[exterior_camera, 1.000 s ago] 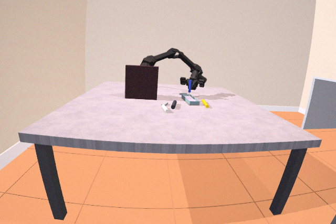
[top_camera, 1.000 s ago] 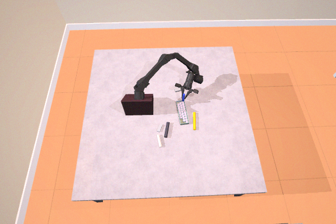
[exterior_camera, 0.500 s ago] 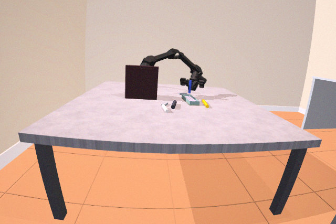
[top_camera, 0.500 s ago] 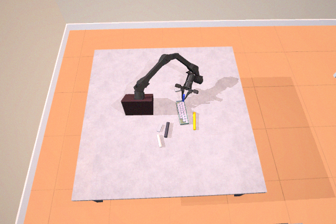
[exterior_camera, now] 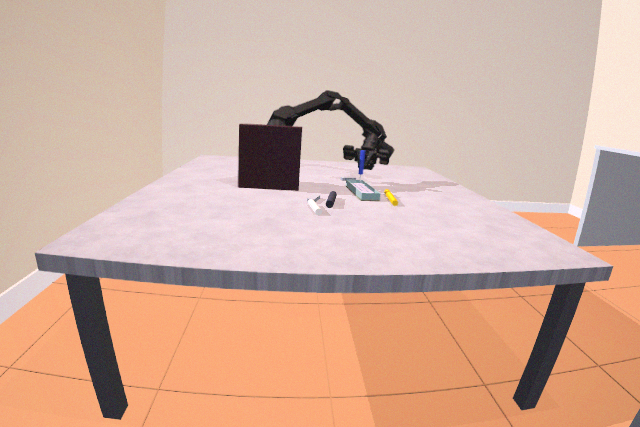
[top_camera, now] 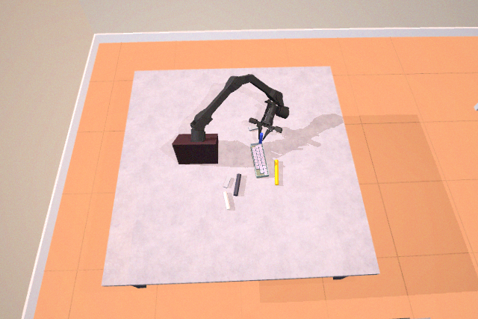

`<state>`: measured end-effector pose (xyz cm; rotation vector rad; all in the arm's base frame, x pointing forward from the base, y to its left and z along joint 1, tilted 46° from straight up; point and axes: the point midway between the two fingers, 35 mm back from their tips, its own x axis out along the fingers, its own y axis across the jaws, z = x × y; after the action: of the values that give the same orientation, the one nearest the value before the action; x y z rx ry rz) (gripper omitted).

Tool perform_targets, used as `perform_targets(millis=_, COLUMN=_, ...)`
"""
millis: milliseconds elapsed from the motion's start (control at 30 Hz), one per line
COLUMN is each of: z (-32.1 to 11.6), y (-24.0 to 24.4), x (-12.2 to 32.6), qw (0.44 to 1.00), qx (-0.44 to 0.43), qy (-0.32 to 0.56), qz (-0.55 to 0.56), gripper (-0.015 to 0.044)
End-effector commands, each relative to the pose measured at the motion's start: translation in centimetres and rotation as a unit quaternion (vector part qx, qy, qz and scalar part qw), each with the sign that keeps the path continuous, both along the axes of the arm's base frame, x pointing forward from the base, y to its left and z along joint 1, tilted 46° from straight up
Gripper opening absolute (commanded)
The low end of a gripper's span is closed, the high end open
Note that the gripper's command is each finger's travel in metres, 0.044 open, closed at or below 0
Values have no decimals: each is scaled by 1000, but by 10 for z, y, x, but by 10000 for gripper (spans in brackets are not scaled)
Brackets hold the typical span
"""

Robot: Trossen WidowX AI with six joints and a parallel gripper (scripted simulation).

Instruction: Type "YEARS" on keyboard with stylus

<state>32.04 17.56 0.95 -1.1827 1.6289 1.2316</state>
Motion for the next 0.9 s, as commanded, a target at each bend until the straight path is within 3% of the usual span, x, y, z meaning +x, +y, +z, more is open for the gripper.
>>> perform_targets(millis=0, z=15, y=-17, x=2, qw=1000, qx=-1, qy=-3, qz=-2, gripper=81)
perform_targets(millis=300, z=15, y=-15, x=3, qw=1000, qx=1, qy=-5, qz=-4, gripper=85)
perform_targets(millis=400, z=15, y=-15, x=3, qw=1000, qx=1, qy=-5, qz=-4, gripper=65)
perform_targets(millis=467, z=11, y=-18, x=5, qw=1000, qx=1, qy=-5, qz=-4, gripper=12)
perform_targets(millis=867, z=-56, y=-85, x=32, qw=1000, qx=-3, qy=-4, qz=-2, gripper=0)
